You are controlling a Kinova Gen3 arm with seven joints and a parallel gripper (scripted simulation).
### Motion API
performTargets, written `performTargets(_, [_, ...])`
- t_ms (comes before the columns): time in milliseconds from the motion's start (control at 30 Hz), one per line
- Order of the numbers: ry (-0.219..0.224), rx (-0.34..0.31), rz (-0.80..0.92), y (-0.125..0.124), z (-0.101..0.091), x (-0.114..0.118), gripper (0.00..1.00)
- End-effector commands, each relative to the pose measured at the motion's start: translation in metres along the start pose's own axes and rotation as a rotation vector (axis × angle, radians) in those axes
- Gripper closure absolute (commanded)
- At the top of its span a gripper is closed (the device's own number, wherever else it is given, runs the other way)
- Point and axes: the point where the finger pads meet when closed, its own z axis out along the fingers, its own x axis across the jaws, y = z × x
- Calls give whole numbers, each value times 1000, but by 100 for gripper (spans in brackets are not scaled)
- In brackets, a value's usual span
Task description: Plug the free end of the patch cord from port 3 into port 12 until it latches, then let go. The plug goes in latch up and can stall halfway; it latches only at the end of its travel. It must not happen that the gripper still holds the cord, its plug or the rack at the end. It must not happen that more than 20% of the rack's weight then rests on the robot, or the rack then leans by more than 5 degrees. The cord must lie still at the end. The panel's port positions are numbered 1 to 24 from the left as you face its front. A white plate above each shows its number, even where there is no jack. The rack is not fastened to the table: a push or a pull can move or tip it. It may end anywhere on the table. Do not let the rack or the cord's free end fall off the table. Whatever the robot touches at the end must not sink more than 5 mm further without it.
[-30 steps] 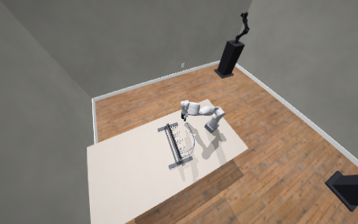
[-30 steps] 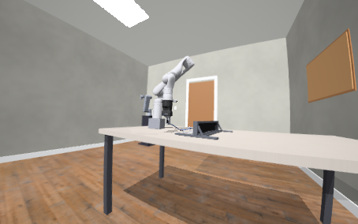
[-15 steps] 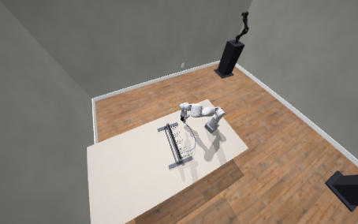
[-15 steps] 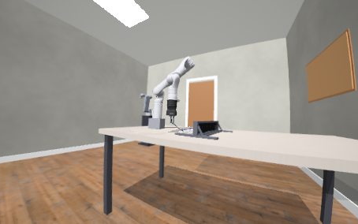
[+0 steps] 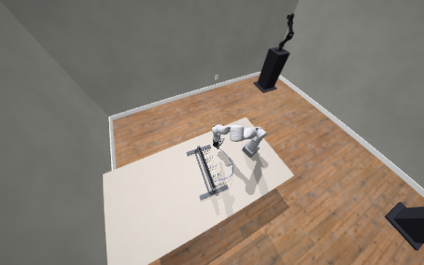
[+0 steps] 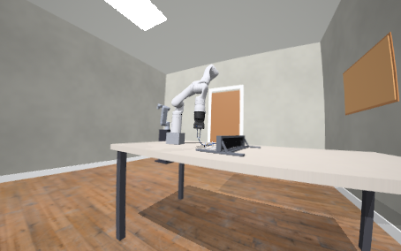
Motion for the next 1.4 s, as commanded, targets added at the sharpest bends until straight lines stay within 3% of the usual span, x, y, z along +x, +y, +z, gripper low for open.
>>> performTargets(0, [6,-3,-55,-5,-3,14,100])
performTargets(933, [3,-3,-618,-51,-21,117,100])
performTargets(1367, [2,-4,-801,-66,-27,150,100])
